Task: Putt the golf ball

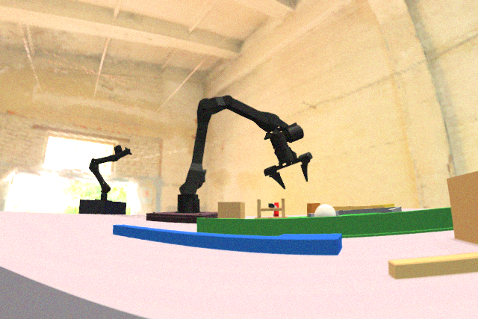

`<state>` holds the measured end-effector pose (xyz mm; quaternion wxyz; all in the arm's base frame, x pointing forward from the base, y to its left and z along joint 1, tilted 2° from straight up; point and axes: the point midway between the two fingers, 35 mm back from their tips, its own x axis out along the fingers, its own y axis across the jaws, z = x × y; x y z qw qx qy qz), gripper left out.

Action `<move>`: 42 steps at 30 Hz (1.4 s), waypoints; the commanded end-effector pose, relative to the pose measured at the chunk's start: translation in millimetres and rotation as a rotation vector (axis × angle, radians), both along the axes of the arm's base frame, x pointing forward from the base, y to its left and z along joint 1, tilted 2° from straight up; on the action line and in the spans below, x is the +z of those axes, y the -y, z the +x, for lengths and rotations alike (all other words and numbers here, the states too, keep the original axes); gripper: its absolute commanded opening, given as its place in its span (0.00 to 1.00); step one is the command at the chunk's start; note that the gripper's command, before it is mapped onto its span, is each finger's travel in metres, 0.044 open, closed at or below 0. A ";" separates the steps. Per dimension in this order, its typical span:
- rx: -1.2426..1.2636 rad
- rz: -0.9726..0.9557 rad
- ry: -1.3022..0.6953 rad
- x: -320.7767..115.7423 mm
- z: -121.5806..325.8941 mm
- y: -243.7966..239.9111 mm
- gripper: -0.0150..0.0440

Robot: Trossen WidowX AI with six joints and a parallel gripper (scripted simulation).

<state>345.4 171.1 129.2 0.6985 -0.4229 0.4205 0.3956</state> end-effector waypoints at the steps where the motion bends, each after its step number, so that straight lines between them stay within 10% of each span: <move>1: 0.211 -0.031 -0.169 -27.4 -49.8 -43.3 1.00; 42: 0.323 -0.053 -0.260 -95.2 -81.3 -55.5 1.00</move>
